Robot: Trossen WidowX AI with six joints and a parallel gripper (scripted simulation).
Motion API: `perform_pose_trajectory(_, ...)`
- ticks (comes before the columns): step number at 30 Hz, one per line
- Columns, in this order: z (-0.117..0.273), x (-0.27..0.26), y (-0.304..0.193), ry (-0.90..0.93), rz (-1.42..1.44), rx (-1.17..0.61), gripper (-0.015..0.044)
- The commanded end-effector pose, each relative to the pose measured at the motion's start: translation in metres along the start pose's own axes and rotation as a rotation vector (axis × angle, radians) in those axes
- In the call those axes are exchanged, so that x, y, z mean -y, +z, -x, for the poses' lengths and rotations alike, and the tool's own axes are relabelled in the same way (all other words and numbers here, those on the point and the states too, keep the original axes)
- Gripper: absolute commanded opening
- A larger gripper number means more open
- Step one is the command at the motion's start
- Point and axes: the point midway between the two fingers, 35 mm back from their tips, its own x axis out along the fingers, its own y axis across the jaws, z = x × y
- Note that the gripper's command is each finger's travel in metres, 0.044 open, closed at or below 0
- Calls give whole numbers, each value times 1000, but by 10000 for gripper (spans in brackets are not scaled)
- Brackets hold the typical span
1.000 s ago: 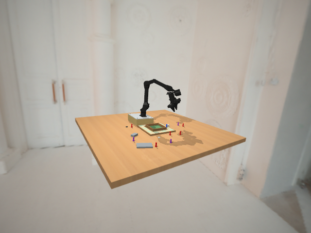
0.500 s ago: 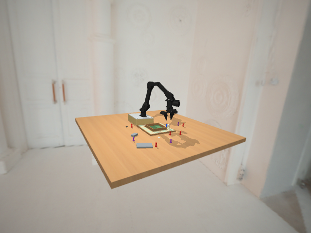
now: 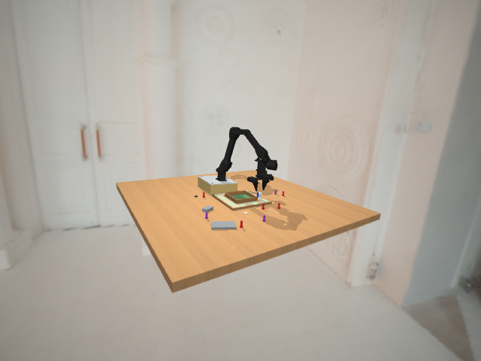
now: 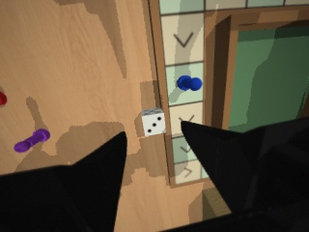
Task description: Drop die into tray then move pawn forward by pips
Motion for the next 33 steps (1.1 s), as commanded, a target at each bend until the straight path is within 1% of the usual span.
perform_pose_trajectory(1,-8,1,-1,-6,-4,0,275)
perform_pose_trajectory(18,-32,2,-1,-6,-4,-1,275)
perform_pose_trajectory(23,-32,2,-1,-6,-4,-1,144)
perform_pose_trajectory(33,-32,2,-1,-6,-4,-1,77)
